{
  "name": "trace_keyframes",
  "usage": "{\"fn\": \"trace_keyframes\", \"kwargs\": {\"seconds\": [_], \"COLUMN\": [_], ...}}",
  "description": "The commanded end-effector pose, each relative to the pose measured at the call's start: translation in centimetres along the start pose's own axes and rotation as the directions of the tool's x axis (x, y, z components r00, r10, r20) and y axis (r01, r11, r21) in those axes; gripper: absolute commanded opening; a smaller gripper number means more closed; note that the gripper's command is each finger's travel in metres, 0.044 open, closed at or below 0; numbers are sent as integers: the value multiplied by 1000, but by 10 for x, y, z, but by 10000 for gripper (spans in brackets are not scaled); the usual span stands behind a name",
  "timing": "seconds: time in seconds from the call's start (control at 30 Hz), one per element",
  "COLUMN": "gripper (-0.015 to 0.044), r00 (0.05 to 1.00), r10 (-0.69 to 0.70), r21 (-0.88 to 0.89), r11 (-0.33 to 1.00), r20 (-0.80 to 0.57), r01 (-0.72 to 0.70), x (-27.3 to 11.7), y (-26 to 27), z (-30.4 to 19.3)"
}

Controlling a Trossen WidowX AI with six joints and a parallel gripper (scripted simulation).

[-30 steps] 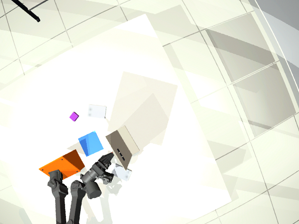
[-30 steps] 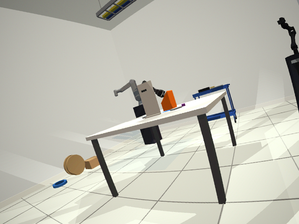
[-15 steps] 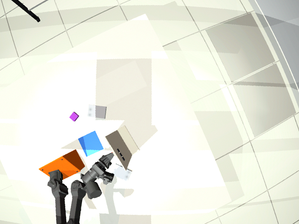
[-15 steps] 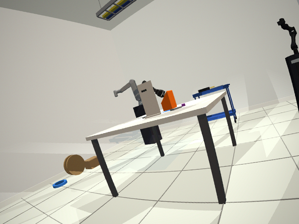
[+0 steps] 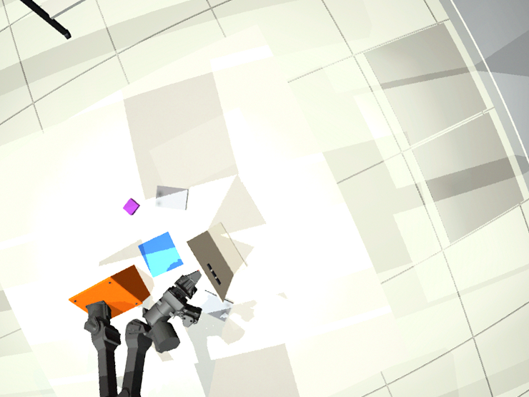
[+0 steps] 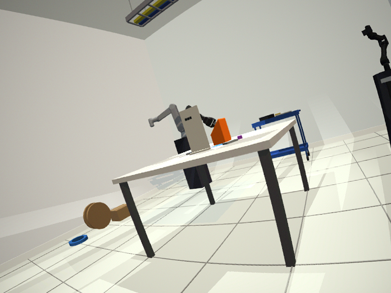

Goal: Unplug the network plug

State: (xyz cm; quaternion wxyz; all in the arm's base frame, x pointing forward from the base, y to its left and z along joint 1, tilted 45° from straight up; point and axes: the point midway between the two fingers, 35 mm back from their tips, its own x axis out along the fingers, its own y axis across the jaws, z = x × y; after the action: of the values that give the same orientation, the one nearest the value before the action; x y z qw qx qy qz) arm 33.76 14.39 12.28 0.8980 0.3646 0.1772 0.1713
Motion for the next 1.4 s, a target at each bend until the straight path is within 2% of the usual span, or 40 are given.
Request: {"fn": "trace_keyframes", "kwargs": {"seconds": [0.0, 1.37], "gripper": [0, 0], "r00": [1000, 1000], "r10": [-1, -2], "r21": [-3, -3], "r11": [1000, 1000], "r20": [1, 0], "r01": [1, 2], "x": [-2, -23], "y": [0, 0], "z": [0, -7]}}
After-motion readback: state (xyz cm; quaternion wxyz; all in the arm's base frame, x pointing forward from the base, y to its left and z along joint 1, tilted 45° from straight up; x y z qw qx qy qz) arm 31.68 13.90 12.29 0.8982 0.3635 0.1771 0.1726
